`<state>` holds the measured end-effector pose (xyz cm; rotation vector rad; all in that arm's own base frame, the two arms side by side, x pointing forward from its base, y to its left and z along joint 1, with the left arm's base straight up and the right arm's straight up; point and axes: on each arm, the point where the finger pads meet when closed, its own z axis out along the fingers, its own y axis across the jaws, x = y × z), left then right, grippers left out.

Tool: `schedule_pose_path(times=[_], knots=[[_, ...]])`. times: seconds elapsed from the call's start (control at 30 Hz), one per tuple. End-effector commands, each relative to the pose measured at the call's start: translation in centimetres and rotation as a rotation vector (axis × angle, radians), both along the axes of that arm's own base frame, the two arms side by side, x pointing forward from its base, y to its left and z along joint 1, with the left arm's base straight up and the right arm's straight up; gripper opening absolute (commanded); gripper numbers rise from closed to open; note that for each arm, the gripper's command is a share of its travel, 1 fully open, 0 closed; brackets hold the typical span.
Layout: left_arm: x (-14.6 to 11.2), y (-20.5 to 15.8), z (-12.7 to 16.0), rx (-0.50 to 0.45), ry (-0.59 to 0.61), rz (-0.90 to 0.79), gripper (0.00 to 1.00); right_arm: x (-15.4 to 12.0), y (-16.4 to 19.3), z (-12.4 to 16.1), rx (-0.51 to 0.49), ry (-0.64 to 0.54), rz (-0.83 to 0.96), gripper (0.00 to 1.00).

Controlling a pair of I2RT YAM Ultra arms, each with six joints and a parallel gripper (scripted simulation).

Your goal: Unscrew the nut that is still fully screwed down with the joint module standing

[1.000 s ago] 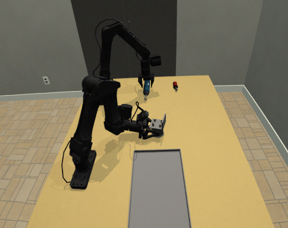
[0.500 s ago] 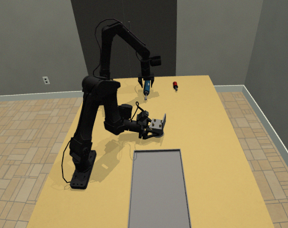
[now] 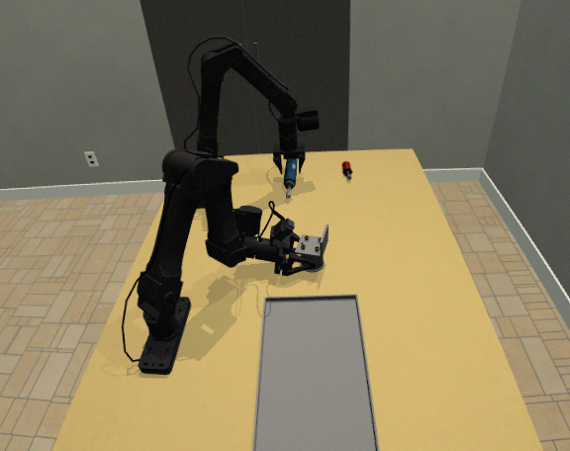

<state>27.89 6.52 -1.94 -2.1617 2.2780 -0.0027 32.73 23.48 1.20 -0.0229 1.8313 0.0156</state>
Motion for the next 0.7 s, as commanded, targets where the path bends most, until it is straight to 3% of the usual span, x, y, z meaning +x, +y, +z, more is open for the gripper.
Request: schedule_pose_path(times=[0.0, 0.67], knots=[[1.0, 0.5, 1.8, 0.019, -0.037, -0.007, 0.65, 0.2, 0.2, -0.3, -0.001, 0.011, 0.003, 0.59], [0.8, 0.4, 4.9, 0.013, -0.033, -0.004, 0.65, 0.2, 0.2, -0.3, -0.001, 0.011, 0.003, 0.59]])
